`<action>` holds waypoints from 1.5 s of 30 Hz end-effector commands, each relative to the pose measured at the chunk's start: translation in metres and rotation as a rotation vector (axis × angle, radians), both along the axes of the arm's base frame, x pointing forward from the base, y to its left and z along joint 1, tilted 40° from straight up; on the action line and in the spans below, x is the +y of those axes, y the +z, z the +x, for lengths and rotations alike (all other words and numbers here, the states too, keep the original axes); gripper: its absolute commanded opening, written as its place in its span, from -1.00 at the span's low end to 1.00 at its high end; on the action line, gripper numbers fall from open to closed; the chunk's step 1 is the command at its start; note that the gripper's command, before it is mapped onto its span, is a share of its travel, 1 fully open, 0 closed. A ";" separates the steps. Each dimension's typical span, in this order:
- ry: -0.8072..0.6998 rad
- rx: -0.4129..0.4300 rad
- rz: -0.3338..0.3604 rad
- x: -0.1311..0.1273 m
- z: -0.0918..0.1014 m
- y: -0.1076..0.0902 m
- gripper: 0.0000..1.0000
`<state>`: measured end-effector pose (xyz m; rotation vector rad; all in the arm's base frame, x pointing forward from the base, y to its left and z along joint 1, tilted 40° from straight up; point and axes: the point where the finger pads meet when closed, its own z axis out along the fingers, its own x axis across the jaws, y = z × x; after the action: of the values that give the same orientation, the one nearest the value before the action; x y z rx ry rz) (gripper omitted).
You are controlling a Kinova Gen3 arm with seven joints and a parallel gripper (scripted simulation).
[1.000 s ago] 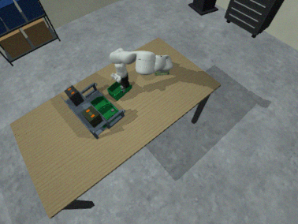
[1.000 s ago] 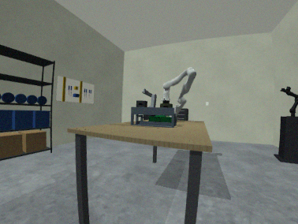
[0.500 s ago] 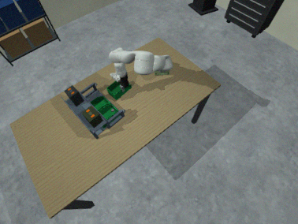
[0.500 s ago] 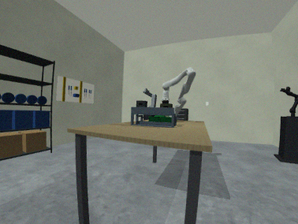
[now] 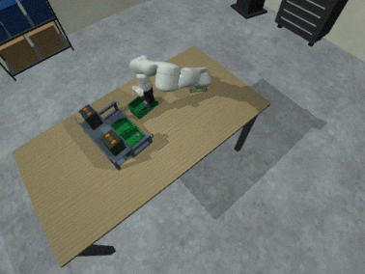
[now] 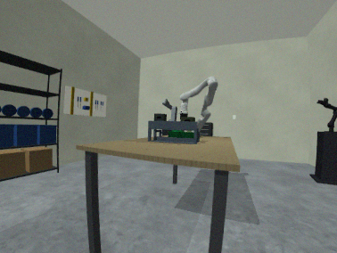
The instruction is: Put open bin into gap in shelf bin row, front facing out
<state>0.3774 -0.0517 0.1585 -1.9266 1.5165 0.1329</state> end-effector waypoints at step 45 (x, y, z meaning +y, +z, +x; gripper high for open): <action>-0.034 0.016 0.013 -0.066 0.018 -0.043 -1.00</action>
<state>0.3931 -0.1163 0.1146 -1.8945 1.5608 0.1517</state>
